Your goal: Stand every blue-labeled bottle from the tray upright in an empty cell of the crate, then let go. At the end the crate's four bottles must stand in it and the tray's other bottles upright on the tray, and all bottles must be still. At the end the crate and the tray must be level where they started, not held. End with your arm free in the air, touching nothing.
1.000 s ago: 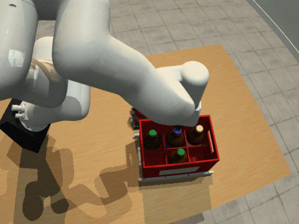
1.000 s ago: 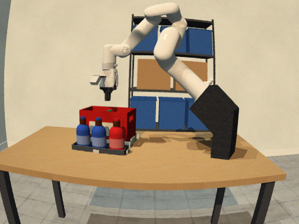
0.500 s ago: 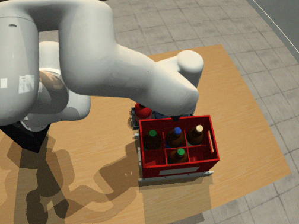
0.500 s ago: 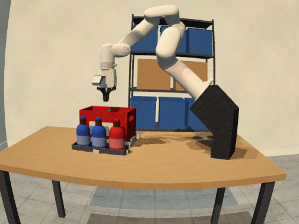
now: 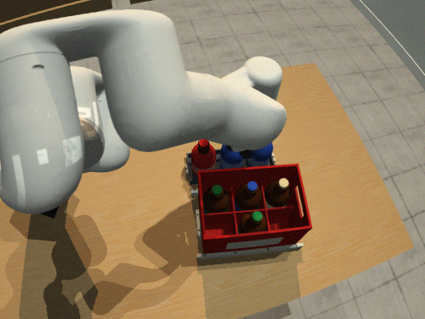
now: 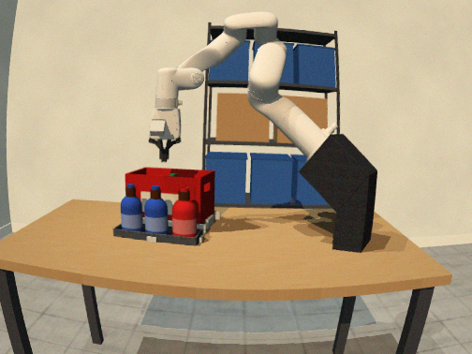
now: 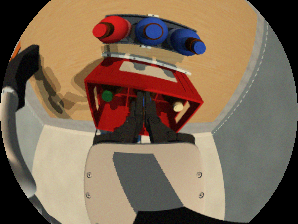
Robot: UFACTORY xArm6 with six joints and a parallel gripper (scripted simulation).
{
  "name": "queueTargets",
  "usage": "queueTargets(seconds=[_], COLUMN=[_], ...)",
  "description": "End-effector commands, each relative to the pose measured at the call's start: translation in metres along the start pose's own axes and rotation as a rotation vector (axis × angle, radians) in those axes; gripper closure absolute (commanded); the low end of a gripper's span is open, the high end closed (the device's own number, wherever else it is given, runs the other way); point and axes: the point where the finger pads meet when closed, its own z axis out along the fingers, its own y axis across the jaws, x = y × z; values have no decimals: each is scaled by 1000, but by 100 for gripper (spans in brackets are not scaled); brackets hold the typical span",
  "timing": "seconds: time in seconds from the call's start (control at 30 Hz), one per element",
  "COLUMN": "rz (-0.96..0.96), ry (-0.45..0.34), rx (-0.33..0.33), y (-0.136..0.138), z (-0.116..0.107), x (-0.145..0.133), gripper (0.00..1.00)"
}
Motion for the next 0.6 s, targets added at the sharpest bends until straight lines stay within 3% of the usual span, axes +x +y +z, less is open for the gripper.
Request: queueTargets(seconds=[0.0,0.17,0.2,0.4,0.43,0.53,0.57], rz=[-147,-147,-268,-268,-378,-378,-470], ry=[-4,-4,-4,-4,-3,-3,-3], rx=[2,2,3,3,4,4,4], y=[5,5,7,7,9,9,11], z=[0,0,0,0,0,0,0], x=[22,22,40,40,56,56,70], gripper=[100,100,100,100,100,100,100])
